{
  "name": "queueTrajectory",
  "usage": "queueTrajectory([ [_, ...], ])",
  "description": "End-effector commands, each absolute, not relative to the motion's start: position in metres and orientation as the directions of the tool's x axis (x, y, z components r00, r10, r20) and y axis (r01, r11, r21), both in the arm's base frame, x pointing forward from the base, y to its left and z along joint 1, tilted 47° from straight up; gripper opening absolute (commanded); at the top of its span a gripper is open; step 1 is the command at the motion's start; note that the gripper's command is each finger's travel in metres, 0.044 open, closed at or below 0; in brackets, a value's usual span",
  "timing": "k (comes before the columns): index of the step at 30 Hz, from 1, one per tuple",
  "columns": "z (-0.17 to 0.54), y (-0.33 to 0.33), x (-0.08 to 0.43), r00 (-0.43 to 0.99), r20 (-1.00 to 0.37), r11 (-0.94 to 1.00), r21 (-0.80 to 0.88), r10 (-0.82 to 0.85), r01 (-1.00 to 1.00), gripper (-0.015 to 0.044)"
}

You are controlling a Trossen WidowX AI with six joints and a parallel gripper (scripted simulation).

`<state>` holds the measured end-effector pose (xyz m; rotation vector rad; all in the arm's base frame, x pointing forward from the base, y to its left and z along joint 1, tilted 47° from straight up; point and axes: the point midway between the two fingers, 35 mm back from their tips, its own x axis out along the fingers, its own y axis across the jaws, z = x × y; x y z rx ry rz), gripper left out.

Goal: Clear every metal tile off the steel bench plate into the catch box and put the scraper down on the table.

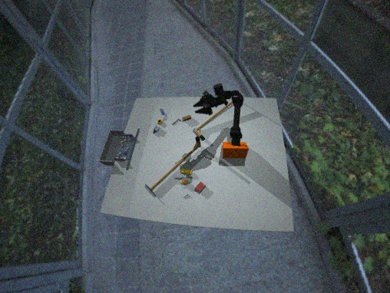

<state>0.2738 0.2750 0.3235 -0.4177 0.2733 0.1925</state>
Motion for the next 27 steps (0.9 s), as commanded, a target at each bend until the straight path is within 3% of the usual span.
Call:
queueTrajectory([
  [1, 0.303, 0.282, 0.269, 0.935, -0.332, 0.877, -0.403, 0.124, -0.26, 0.044],
  [27, 0.178, 0.306, 0.222, 0.863, -0.499, 0.699, -0.589, 0.08, -0.405, 0.044],
])
